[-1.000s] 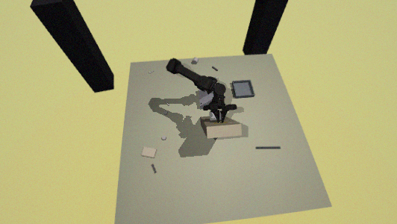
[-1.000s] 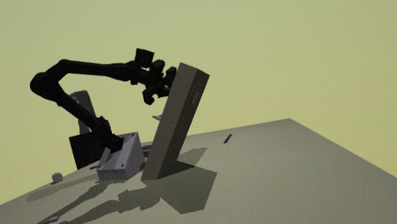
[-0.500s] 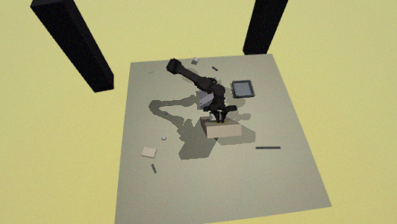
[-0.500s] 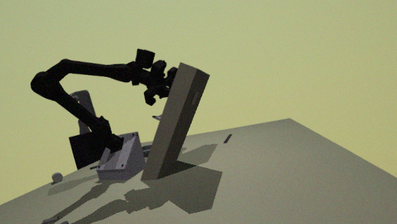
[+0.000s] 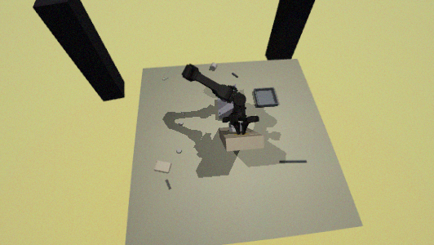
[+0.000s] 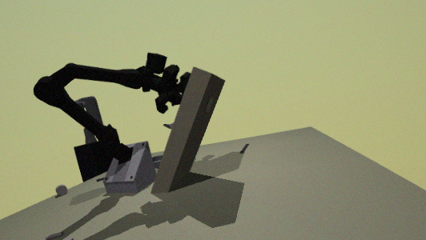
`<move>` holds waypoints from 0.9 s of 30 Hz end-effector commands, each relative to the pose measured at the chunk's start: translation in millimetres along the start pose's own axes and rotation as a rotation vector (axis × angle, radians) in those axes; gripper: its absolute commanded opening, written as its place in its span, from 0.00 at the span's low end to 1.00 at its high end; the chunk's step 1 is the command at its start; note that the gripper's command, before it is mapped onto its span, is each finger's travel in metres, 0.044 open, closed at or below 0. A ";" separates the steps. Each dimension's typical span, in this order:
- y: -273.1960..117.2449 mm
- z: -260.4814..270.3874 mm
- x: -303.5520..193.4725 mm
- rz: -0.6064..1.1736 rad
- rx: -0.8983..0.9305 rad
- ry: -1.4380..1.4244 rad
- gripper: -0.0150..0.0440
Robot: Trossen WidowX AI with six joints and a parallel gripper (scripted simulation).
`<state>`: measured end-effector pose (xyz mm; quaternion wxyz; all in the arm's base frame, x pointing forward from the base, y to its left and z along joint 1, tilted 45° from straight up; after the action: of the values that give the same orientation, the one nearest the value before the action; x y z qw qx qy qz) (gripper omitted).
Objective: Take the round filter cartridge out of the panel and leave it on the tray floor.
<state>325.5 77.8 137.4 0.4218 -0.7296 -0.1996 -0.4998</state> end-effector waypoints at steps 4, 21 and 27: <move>5.3 -1.0 -0.1 0.008 0.001 0.000 0.43; 1.2 0.0 -0.1 0.000 0.000 0.015 0.25; 5.2 -0.8 -0.1 0.006 0.000 0.197 0.25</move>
<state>325.3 77.5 137.2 0.4279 -0.7071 -0.1811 -0.5330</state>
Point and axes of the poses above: the point midway between the two fingers, 35 mm back from their tips, its own y axis out along the fingers, its own z axis across the jaws, x = y × z, the point moved 5 cm from there along -y, back along the fingers, and after that the axes turned 3 degrees about y, right-handed, at the moved point
